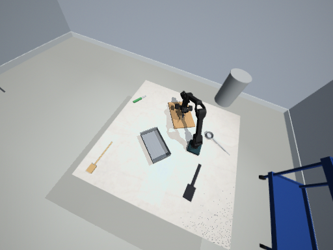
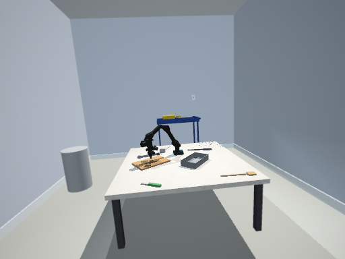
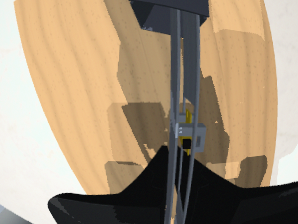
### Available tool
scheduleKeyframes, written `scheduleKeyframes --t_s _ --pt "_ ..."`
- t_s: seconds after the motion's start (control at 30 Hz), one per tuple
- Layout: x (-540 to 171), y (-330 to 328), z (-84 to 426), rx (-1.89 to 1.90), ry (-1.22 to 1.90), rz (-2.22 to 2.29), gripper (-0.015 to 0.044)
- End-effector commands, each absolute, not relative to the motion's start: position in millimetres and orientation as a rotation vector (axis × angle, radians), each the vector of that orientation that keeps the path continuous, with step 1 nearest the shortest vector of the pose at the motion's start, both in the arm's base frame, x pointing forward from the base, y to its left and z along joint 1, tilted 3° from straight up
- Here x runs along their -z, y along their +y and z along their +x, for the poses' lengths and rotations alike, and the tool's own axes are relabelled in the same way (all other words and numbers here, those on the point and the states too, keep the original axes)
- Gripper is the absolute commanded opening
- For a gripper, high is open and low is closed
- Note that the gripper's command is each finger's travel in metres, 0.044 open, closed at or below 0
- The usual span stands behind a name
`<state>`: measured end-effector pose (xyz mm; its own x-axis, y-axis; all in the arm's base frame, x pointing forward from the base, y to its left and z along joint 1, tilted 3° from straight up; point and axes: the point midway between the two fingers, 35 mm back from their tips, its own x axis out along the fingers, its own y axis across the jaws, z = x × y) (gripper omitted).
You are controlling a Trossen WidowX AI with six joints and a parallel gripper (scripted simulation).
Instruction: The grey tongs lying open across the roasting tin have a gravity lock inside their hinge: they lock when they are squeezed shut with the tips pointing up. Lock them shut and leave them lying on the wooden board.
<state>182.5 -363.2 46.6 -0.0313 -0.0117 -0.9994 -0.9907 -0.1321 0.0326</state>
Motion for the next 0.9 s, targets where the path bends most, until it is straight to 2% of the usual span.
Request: scheduleKeyframes --t_s 0.0,0.43,0.63,0.87 --pt "-47.0 -363.3 182.6 -1.326 1.175 -1.299 0.0086" --pt "-47.0 -363.3 182.6 -1.326 1.175 -1.299 0.0427" --pt "-58.2 -354.3 180.3 -1.326 1.174 -1.299 0.044" --pt "-120.9 -287.8 158.2 -1.329 1.168 -1.297 0.044"
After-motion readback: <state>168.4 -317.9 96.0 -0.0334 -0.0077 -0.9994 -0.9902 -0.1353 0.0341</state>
